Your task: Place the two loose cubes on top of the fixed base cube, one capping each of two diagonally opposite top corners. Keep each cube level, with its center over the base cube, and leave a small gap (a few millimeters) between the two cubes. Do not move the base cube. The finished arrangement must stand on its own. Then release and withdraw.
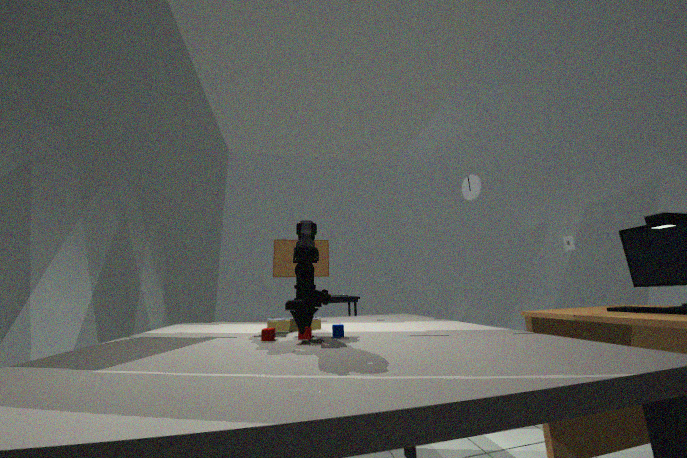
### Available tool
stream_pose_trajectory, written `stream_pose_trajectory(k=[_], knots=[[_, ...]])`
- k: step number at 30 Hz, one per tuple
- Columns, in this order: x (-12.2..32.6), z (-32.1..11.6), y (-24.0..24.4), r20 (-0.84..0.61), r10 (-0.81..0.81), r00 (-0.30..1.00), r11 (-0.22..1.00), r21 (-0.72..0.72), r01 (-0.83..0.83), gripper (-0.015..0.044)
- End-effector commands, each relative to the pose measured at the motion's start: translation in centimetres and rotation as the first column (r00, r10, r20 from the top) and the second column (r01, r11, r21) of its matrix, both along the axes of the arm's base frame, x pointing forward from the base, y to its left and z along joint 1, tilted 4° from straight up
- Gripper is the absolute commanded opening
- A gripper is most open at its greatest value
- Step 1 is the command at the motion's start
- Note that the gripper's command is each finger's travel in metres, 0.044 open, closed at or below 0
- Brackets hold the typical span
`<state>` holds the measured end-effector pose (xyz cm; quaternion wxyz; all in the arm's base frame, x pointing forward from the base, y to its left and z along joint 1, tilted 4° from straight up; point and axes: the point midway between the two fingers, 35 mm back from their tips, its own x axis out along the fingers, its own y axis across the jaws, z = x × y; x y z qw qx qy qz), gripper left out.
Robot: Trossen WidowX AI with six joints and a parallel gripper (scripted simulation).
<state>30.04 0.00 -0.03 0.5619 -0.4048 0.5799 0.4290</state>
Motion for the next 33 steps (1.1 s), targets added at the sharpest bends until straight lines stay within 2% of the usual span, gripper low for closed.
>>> stream_pose_trajectory(k=[1, 2, 3, 8, 33], knots=[[-0.2, -0.3, 0.0, -0.005, 0.003, 1.0, 1.0, -0.003, -0.003, 0.0134], [-0.2, -0.3, 0.0, -0.005, 0.003, 1.0, 1.0, -0.003, -0.003, 0.0107], [-0.2, -0.3, 0.0, -0.005, 0.003, 1.0, 1.0, -0.003, -0.003, 0.0105], [0.0, 0.2, 0.0, -0.004, 0.003, 1.0, 1.0, -0.003, -0.003, 0.0105], [0.7, 8.0, -0.1, -0.004, 0.003, 1.0, 1.0, -0.003, -0.003, 0.0105]])
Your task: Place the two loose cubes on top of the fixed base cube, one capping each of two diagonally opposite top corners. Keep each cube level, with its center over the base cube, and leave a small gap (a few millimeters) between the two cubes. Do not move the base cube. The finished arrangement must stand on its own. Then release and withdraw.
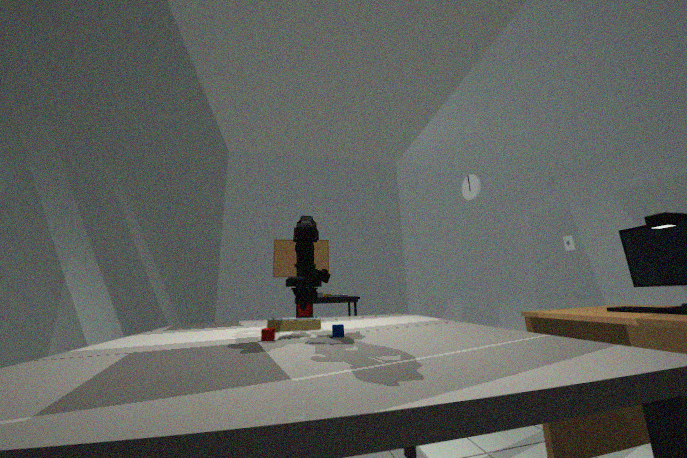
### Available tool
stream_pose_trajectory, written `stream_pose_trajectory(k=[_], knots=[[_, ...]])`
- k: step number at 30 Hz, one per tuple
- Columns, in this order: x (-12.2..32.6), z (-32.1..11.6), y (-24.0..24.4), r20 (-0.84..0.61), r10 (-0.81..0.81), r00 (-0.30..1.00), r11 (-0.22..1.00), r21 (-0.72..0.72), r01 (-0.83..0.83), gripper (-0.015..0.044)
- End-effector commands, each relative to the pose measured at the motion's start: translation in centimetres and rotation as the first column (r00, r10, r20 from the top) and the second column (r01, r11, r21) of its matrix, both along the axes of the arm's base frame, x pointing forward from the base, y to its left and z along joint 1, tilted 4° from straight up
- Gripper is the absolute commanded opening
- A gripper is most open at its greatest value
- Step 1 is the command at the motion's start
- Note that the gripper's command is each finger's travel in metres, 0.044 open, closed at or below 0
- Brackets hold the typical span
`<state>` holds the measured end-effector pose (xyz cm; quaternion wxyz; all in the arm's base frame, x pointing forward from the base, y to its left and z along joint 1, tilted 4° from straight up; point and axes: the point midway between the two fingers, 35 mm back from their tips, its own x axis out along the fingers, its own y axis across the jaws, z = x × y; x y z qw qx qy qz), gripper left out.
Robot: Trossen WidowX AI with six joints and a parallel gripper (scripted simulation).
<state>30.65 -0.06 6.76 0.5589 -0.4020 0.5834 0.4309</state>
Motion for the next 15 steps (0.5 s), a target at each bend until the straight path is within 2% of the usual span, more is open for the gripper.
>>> stream_pose_trajectory(k=[1, 12, 15], knots=[[0.1, 1.5, -0.1, 0.008, 0.004, 1.0, 1.0, -0.004, -0.004, 0.0105], [-0.2, 3.9, -0.1, 0.007, -0.001, 1.0, 1.0, -0.004, 0.001, 0.0105], [-0.1, 3.8, 0.2, 0.007, -0.072, 0.997, 0.997, -0.007, 0.072, 0.0105]])
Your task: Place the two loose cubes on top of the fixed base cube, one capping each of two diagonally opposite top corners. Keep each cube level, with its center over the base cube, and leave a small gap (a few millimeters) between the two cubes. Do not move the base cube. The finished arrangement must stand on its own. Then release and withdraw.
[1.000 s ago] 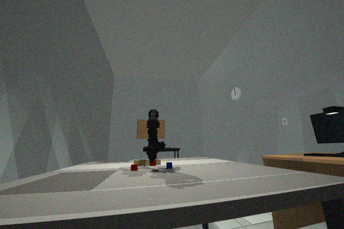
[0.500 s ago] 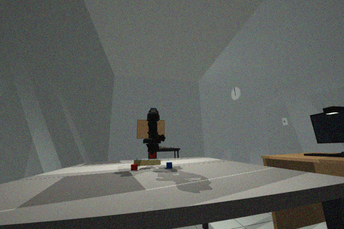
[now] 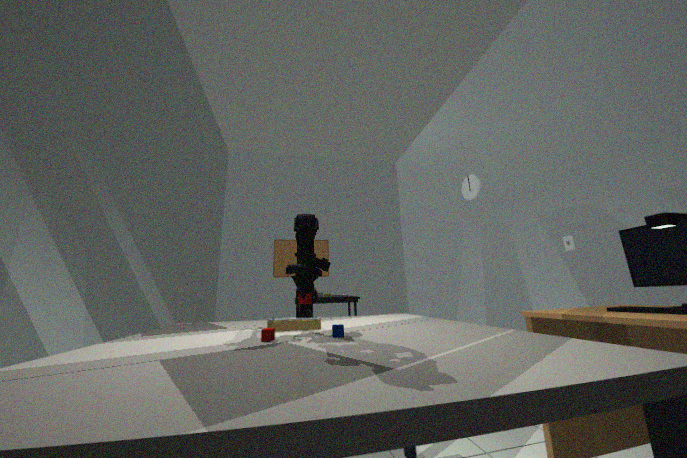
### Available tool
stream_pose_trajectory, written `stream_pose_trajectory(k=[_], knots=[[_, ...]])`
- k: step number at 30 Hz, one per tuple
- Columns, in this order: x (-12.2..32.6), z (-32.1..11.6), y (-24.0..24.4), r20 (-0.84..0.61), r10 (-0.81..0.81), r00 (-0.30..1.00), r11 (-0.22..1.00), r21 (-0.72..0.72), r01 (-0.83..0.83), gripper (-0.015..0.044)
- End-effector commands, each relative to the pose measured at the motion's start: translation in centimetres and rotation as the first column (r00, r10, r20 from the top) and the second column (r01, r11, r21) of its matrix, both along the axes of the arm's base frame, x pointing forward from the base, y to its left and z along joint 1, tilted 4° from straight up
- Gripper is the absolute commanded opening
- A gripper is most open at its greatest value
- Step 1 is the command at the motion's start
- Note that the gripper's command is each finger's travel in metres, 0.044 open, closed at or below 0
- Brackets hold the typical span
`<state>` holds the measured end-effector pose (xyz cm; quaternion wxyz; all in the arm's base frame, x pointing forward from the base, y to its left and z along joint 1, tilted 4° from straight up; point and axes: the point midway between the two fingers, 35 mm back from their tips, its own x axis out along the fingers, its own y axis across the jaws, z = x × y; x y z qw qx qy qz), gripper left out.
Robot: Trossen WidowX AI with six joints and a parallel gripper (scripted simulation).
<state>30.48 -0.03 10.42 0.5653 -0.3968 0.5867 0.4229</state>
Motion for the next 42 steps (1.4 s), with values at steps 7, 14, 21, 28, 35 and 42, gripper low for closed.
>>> stream_pose_trajectory(k=[7, 14, 21, 28, 35, 42], knots=[[0.2, -0.3, 1.1, 0.001, -0.261, 0.965, 0.965, -0.014, 0.261, 0.0105], [0.3, -0.7, 2.1, 0.002, -0.46, 0.888, 0.888, -0.023, 0.46, 0.0105], [0.4, -1.1, 3.0, 0.005, -0.639, 0.77, 0.769, -0.031, 0.638, 0.0105], [0.4, -1.6, 4.0, 0.009, -0.788, 0.616, 0.615, -0.039, 0.787, 0.0105], [0.4, -2.0, 5.0, 0.015, -0.901, 0.434, 0.433, -0.045, 0.9, 0.0105], [0.4, -2.4, 5.9, 0.021, -0.972, 0.232, 0.231, -0.051, 0.972, 0.0105]])
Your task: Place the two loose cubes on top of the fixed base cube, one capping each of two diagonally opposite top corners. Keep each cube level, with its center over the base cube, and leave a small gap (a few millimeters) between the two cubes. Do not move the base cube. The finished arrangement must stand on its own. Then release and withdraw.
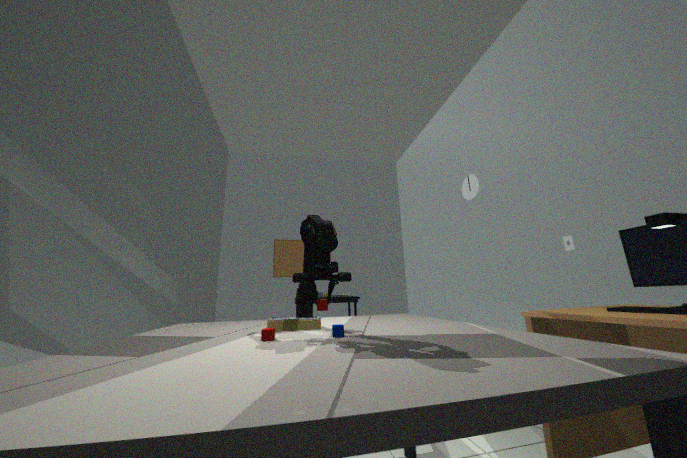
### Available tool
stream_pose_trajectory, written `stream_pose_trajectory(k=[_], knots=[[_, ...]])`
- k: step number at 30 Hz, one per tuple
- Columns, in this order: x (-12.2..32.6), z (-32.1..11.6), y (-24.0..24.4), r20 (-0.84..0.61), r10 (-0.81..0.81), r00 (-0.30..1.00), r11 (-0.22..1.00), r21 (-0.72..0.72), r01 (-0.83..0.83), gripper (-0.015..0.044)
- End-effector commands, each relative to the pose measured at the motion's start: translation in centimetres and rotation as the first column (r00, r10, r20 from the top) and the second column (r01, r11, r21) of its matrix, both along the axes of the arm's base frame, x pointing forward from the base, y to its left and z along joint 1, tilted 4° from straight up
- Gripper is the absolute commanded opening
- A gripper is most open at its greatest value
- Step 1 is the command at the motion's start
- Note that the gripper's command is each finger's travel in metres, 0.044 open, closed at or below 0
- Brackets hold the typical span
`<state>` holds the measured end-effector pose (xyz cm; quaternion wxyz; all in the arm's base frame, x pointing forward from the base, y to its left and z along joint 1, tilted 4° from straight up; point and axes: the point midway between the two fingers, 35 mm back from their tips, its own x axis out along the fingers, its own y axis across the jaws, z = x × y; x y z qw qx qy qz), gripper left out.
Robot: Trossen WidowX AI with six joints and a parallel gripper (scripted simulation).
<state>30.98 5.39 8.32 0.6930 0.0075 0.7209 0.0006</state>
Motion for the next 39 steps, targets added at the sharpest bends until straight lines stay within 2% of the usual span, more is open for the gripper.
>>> stream_pose_trajectory(k=[1, 12, 24, 39], knots=[[-0.1, -0.4, 0.6, -0.006, -0.121, 0.993, 0.993, -0.002, 0.121, 0.0105], [-0.2, -1.1, 2.1, -0.007, -0.443, 0.897, 0.896, -0.016, 0.443, 0.0105], [-0.5, -1.8, 3.8, -0.005, -0.732, 0.681, 0.681, -0.032, 0.732, 0.0105], [-0.5, -1.9, 3.9, -0.004, -0.746, 0.666, 0.666, -0.033, 0.745, 0.0105]])
